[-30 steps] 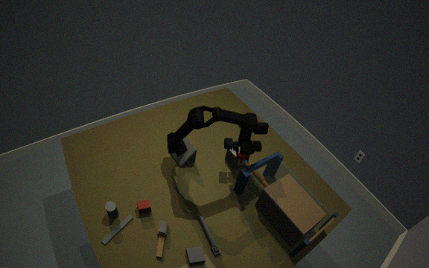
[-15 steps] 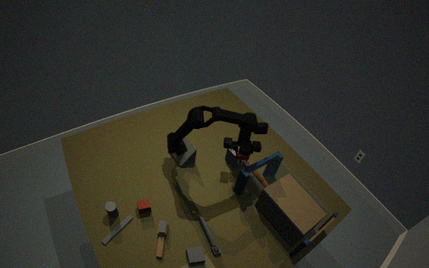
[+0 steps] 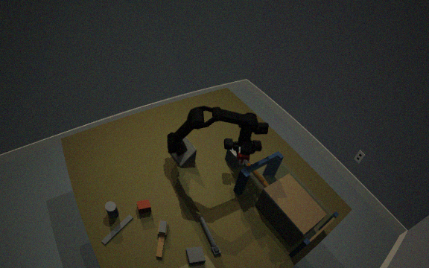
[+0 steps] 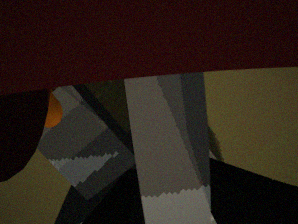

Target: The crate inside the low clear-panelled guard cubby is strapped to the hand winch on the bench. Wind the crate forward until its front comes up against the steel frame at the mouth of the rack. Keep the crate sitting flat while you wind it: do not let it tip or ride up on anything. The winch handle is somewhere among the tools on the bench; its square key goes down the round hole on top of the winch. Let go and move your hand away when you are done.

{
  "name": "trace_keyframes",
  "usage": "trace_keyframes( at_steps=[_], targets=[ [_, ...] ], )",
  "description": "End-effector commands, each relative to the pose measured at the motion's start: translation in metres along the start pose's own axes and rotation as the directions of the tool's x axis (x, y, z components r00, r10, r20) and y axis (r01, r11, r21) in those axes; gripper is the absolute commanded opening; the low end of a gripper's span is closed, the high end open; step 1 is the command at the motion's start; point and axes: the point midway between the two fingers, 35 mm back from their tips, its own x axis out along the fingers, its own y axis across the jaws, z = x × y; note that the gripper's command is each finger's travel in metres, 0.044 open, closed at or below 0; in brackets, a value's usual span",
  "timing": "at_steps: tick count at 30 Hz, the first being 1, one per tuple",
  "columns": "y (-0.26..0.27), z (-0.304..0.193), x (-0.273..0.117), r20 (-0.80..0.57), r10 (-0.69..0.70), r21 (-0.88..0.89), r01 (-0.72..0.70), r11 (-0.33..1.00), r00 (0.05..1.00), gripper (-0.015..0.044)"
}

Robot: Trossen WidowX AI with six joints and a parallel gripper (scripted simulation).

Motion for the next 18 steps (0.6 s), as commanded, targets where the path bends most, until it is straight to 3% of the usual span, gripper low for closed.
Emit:
trace_keyframes(
  at_steps=[1, 18],
  targets=[
    [0.0015, -0.0001, 0.004, -0.003, -0.005, -0.011, 0.004, 1.0, 1.0, 0.0],
    [-0.0007, -0.0004, 0.0044, -0.003, -0.009, 0.033, 0.009, 0.999, 1.0, 0.0]
  ],
)
